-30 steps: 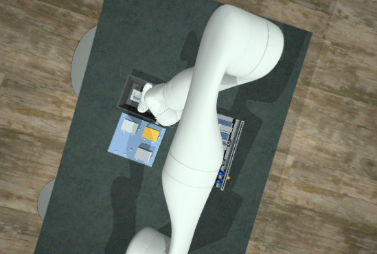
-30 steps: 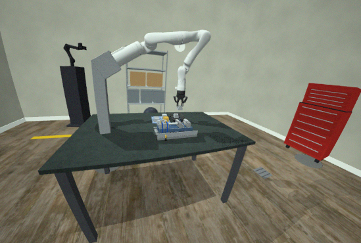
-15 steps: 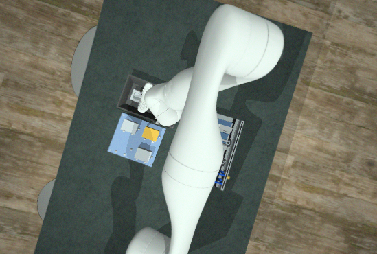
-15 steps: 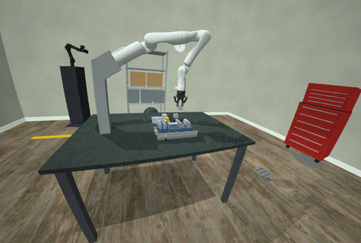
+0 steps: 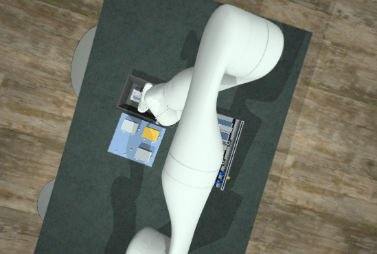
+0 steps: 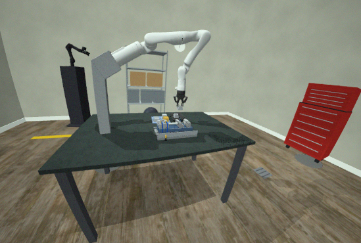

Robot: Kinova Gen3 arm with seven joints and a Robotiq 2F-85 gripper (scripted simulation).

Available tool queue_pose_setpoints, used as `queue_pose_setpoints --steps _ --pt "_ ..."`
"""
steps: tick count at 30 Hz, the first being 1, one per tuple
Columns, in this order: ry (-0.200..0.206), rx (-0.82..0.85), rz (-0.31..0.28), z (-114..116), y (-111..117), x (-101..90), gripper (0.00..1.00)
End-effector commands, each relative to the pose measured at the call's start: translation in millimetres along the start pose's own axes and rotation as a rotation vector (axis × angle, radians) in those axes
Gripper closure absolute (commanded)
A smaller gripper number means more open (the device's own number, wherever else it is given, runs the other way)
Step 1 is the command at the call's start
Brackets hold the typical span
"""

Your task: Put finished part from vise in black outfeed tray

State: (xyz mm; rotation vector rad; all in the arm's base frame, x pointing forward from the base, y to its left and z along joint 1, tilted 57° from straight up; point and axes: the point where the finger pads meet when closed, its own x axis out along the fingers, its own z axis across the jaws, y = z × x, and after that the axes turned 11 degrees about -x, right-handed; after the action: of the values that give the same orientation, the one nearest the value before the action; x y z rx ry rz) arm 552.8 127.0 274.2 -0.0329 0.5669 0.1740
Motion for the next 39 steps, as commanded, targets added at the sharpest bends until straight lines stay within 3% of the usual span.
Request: queue_pose_setpoints --steps 1,39 --pt "0.0 -0.004 0.0 1.6 0.4 -0.4 1.0" --pt "0.003 -0.006 0.0 -2.9 2.0 -0.9 1.0"
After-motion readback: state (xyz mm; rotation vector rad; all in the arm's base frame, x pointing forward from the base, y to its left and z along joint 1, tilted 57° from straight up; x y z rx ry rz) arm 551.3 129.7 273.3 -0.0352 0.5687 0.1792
